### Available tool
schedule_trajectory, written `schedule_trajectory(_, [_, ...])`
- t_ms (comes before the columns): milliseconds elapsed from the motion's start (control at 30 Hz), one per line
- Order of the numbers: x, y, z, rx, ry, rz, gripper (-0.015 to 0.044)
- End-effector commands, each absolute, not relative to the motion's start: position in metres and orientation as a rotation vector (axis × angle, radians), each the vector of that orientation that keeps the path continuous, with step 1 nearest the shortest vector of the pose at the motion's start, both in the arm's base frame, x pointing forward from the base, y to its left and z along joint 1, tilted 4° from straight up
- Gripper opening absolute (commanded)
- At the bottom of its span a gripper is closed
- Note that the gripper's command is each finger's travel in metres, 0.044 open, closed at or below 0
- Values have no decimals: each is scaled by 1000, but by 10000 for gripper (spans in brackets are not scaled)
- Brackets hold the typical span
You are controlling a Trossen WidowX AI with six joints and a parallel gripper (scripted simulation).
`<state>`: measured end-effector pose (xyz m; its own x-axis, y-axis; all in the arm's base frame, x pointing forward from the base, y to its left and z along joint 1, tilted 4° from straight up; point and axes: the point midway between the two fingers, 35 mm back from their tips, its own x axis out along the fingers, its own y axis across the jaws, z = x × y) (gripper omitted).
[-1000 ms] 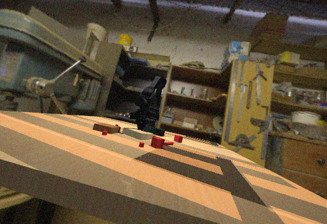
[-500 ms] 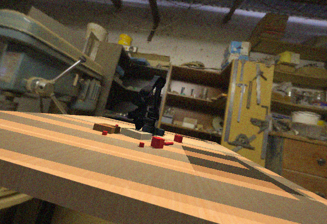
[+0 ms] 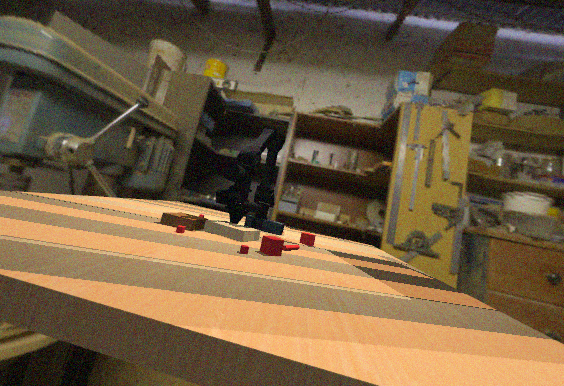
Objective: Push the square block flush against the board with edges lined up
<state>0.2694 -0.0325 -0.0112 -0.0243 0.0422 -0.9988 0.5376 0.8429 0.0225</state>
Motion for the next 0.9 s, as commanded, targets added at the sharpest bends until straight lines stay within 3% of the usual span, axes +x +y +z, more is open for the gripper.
schedule_trajectory(0, [277,-35,-13,467,1558,-418,0])
schedule_trajectory(867, [307,-44,-13,467,1556,-418,0])
